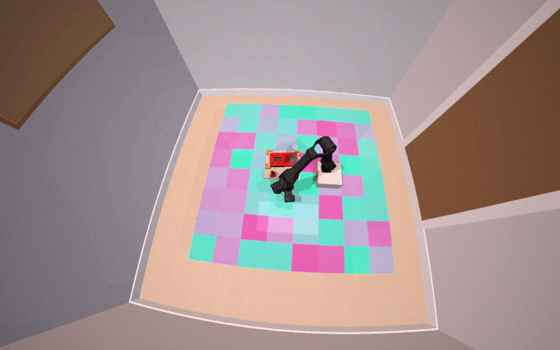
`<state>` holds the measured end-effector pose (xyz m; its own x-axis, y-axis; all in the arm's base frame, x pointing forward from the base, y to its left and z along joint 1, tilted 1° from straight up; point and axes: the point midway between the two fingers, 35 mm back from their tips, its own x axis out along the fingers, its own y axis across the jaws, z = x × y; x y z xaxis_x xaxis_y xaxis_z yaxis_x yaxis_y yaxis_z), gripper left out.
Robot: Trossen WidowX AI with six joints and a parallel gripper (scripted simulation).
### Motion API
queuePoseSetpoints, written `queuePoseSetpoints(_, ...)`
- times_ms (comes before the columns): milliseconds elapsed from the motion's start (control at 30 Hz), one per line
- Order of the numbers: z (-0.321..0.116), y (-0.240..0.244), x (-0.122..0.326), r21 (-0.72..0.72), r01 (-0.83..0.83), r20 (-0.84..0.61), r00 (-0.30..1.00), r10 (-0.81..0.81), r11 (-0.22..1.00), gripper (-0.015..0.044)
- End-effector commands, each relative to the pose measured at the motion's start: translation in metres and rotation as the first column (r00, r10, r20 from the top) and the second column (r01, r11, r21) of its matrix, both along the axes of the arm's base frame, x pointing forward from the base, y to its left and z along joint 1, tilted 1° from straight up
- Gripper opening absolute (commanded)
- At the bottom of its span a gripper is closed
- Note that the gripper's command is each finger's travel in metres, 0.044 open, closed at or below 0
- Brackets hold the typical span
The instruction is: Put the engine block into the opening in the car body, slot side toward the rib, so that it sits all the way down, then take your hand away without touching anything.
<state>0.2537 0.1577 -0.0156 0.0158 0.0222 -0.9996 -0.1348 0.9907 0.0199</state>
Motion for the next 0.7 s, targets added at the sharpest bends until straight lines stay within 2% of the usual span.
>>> queuePoseSetpoints(0, -0.0073, 0.0, -0.0012, 0.001, -0.002, -0.004, 1.0, 0.002, 1.0, 0.044)
queuePoseSetpoints(100, -0.0096, 0.0, -0.0012, 0.001, -0.002, -0.004, 1.0, 0.002, 1.0, 0.044)
queuePoseSetpoints(467, -0.0096, 0.0, -0.0012, 0.001, -0.002, -0.004, 1.0, 0.002, 1.0, 0.0151)
queuePoseSetpoints(667, -0.0096, 0.0, -0.0012, 0.001, -0.002, -0.004, 1.0, 0.002, 1.0, 0.0111)
